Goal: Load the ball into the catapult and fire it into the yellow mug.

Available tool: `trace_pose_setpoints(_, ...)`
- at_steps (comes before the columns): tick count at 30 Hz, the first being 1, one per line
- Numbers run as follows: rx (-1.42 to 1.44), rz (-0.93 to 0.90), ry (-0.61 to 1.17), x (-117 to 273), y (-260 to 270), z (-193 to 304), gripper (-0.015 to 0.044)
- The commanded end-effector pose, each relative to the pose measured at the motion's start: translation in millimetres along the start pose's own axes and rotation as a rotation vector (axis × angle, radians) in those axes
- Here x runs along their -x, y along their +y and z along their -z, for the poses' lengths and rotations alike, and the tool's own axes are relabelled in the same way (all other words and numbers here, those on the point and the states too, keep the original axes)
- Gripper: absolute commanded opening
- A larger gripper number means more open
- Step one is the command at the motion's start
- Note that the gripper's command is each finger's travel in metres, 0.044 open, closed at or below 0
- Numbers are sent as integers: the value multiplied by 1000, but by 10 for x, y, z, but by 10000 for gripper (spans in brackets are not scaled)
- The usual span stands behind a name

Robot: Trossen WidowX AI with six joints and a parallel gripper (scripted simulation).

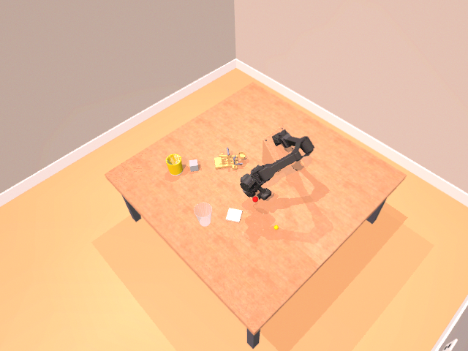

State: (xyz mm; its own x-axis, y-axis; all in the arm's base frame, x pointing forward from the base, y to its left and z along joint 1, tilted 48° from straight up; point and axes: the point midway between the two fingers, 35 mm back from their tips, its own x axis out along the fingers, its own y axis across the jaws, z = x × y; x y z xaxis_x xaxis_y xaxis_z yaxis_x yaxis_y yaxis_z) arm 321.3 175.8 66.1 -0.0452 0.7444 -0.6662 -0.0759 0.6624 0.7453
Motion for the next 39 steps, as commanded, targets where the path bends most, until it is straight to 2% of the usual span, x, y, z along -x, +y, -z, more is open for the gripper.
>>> trace_pose_setpoints(1, -8, -3, 3, -59, -4, 14, 300)
trace_pose_setpoints(26, -8, -5, 3, -436, -1, 14, 300)
trace_pose_setpoints(32, -8, -5, 3, -436, -1, 14, 142)
trace_pose_setpoints(39, -8, -5, 3, -436, -1, 14, 96)
